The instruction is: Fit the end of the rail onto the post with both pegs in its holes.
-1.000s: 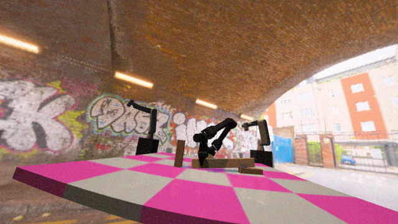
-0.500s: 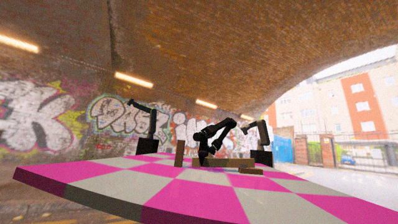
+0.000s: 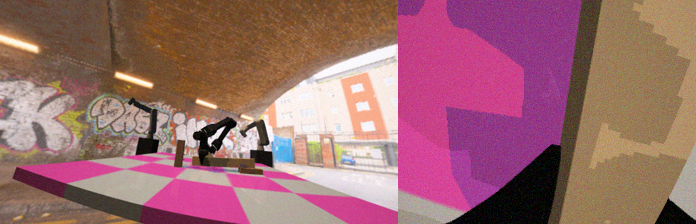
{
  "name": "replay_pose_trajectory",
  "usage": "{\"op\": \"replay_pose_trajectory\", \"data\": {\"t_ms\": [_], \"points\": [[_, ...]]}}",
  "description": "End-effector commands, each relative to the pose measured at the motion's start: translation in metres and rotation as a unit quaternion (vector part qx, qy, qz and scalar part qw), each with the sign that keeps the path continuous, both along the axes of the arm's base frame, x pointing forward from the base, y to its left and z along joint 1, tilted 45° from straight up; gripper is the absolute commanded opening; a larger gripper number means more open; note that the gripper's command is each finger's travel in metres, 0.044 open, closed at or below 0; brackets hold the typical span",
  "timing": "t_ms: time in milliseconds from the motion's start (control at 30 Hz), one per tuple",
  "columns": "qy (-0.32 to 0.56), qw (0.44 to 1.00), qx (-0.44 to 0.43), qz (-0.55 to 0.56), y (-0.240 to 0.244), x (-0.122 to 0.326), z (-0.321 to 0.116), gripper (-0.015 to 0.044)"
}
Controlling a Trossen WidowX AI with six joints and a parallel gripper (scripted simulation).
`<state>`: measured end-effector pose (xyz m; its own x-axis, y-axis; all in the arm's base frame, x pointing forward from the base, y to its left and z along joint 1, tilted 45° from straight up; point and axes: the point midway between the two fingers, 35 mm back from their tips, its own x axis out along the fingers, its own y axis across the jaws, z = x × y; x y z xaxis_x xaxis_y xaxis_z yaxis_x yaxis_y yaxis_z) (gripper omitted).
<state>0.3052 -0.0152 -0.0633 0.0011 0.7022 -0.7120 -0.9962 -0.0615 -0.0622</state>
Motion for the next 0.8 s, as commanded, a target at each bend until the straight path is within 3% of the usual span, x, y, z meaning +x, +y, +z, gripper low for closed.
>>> {"op": "replay_pose_trajectory", "data": {"t_ms": [0,767], "points": [[-0.004,1.0,0.002,-0.003,-0.0036,0.0017,0.0035,0.0],[-0.004,1.0,0.001,-0.003,-0.0119,0.0016,0.0117,0.0]]}}
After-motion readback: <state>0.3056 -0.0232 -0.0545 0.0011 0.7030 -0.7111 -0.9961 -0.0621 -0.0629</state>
